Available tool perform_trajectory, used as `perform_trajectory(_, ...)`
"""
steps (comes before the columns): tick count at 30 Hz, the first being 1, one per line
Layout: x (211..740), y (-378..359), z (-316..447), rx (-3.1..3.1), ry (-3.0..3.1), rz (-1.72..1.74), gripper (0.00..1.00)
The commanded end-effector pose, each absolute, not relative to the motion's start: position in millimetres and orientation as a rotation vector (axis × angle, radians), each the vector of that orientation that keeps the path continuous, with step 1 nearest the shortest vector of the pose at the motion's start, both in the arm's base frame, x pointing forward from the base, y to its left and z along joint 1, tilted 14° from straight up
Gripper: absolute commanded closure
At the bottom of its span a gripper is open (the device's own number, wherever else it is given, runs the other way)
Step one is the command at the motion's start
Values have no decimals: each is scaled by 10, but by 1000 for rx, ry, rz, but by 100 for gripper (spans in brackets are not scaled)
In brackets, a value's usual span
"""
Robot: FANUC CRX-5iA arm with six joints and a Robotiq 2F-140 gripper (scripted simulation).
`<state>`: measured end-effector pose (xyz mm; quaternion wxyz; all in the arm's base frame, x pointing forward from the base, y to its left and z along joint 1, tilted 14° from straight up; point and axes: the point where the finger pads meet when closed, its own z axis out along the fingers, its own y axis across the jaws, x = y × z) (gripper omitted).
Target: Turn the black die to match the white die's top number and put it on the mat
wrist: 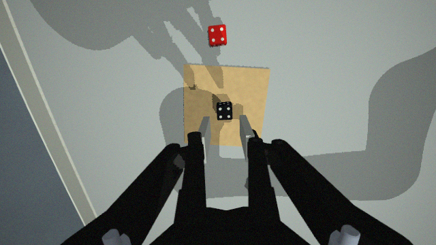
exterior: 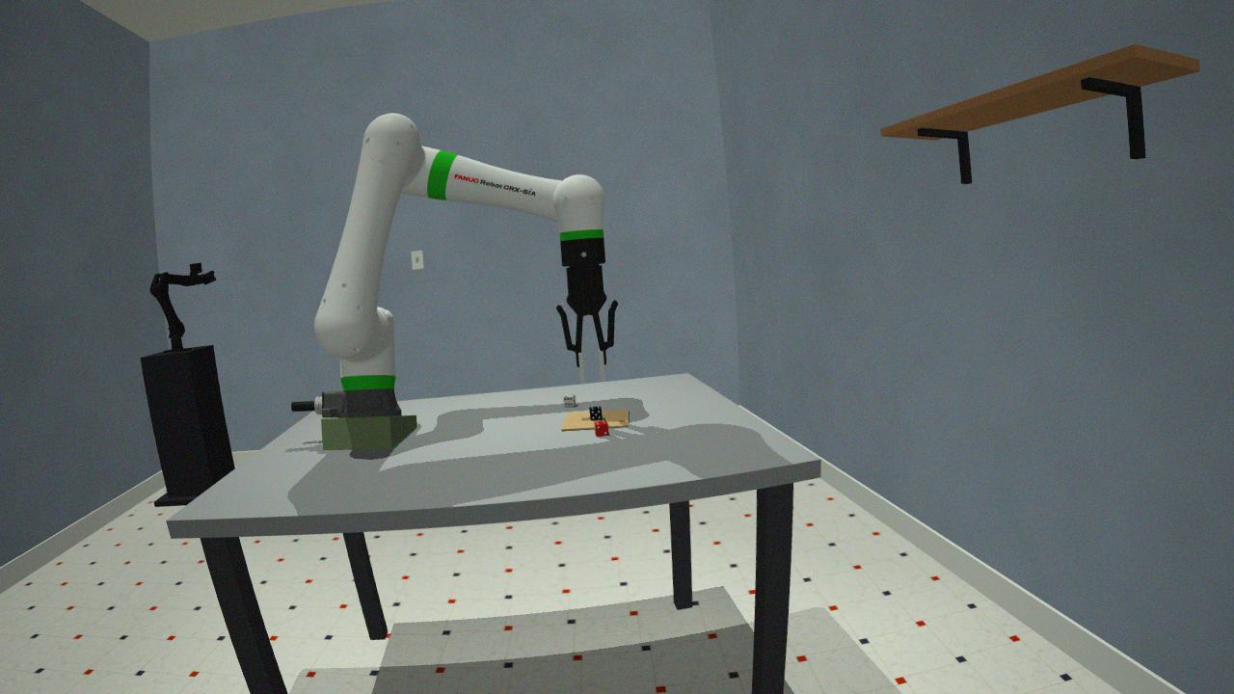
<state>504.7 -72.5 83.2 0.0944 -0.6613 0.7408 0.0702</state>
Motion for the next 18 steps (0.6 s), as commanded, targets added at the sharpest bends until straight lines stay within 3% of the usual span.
perform_trajectory(1, 5049, -723, 817, -1961, 2197, 208, 75)
perform_trajectory(18, 5057, -684, 641, -1961, 2197, 208, 75)
